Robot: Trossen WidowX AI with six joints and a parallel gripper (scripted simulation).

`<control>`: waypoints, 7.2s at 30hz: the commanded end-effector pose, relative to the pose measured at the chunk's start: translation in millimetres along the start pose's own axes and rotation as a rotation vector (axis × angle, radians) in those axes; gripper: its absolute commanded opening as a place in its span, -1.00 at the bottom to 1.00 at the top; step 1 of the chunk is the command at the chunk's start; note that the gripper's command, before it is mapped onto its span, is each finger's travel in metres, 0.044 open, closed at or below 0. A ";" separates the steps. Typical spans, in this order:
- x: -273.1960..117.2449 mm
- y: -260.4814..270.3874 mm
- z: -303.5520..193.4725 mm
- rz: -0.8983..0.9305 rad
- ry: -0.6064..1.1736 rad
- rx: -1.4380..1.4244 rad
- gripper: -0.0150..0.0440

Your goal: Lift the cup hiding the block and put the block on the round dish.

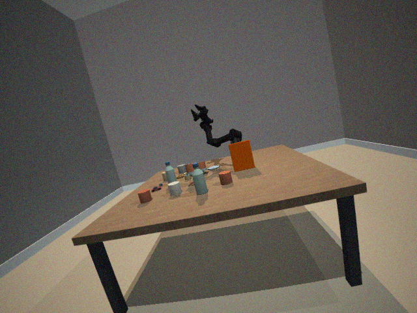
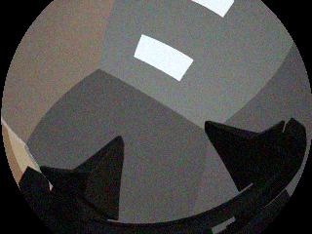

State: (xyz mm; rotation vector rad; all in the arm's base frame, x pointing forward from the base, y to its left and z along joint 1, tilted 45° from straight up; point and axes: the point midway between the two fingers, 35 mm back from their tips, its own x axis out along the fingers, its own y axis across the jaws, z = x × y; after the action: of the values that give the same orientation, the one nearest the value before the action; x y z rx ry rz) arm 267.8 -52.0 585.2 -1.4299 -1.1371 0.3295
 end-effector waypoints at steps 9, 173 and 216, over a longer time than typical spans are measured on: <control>3.7 -36.2 75.0 0.047 -0.015 0.060 1.00; -208.6 447.5 73.4 2.178 1.263 0.000 1.00; -264.8 481.8 53.0 2.178 1.265 -0.004 1.00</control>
State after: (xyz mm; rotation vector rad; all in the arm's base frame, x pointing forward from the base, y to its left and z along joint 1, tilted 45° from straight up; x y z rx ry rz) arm 312.6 -125.8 46.7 -1.7581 1.7052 0.6254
